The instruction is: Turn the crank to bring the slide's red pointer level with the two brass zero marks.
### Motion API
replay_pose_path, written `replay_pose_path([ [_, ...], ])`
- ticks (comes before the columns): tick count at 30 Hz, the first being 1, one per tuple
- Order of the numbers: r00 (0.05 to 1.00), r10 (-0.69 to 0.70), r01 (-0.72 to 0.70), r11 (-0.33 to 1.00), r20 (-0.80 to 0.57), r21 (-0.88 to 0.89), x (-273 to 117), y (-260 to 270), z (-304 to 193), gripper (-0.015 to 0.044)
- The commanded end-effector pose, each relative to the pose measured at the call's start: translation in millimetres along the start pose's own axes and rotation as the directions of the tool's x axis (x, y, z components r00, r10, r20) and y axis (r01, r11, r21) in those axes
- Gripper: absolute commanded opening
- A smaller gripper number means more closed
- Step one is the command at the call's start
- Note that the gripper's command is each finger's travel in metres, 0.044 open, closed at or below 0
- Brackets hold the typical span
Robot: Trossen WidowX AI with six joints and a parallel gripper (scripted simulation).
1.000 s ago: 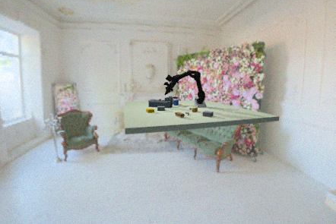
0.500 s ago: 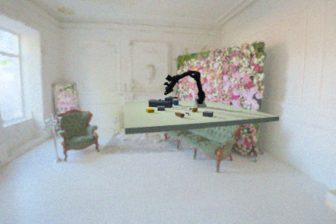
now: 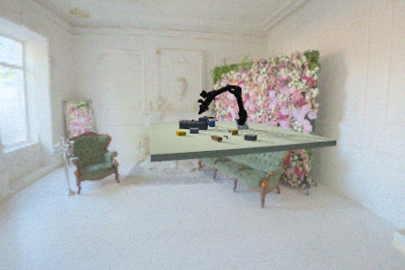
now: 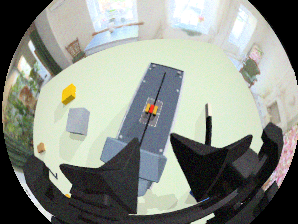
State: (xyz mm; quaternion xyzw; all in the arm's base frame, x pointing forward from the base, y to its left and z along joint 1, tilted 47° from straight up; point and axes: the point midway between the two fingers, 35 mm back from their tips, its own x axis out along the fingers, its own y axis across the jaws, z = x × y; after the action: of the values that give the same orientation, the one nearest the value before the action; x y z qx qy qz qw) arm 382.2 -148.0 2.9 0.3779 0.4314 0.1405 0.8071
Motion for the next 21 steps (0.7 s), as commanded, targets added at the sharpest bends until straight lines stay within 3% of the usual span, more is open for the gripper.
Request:
replay_pose_path([
  [1, 1.000, 0.000, 0.000, 1.000, 0.000, 0.000, 0.0, 0.0, 0.0, 0.0046],
  [3, 1.000, 0.000, 0.000, 1.000, 0.000, 0.000, 0.0, 0.0, 0.0, 0.0000],
  [21, 1.000, 0.001, -0.001, 1.000, 0.000, 0.000, 0.0, 0.1, 0.0, 0.0000],
])
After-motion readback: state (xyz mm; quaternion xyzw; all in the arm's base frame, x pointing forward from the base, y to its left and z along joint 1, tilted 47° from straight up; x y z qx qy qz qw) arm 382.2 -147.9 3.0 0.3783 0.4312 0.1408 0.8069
